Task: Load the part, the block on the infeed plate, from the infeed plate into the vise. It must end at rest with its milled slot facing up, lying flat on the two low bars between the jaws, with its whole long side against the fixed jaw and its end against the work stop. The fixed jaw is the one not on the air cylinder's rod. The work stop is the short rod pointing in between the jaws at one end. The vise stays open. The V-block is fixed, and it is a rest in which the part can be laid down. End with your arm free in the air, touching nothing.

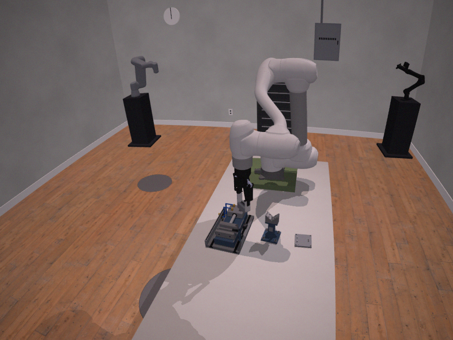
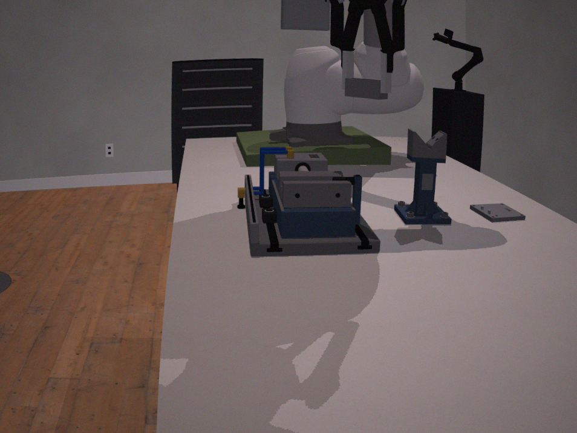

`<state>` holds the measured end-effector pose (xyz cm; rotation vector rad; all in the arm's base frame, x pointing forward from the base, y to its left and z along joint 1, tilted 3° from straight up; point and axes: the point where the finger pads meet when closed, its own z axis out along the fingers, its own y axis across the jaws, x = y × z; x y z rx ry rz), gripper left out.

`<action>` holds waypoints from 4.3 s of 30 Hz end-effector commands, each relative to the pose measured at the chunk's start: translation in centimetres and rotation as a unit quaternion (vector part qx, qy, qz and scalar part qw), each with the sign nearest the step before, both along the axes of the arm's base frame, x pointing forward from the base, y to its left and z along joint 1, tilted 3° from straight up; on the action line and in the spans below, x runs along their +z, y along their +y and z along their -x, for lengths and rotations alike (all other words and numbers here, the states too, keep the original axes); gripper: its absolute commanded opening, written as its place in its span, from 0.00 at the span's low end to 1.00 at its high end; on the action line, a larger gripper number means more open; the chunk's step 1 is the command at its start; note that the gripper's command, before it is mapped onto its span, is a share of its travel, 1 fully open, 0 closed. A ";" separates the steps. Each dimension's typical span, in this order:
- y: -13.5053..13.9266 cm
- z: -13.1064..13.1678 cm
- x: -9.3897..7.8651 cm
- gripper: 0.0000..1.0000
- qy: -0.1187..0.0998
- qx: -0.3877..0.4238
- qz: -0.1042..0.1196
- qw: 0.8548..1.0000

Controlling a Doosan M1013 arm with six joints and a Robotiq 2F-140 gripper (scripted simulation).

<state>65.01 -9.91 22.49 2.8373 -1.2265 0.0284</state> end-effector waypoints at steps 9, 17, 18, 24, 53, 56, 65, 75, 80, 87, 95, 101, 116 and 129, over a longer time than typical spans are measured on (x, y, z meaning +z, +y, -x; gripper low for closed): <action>-4.2 -0.7 0.2 0.00 0.007 0.134 -0.002 0.991; -6.0 -0.9 0.3 0.00 0.010 0.190 -0.002 0.982; -6.3 -0.9 0.3 0.00 0.010 0.199 -0.002 0.980; -7.8 -1.0 0.3 0.00 0.013 0.244 -0.002 0.970; -10.8 -1.1 0.4 0.00 0.017 0.330 -0.002 0.944; -10.8 -1.1 0.4 0.00 0.017 0.331 -0.002 0.944; -10.8 -1.1 0.4 0.00 0.017 0.331 -0.002 0.943; -10.8 -1.1 0.4 0.00 0.017 0.331 -0.002 0.943; -10.8 -1.1 0.4 0.00 0.017 0.331 -0.002 0.943; -10.8 -1.1 0.4 0.00 0.017 0.331 -0.002 0.943; -10.8 -1.1 0.4 0.00 0.017 0.331 -0.002 0.943; -10.8 -1.1 0.4 0.00 0.017 0.331 -0.002 0.943; -10.9 -1.1 -0.1 0.00 0.017 0.333 -0.003 0.943; -10.9 -1.1 -1.4 0.00 0.017 0.333 -0.003 0.943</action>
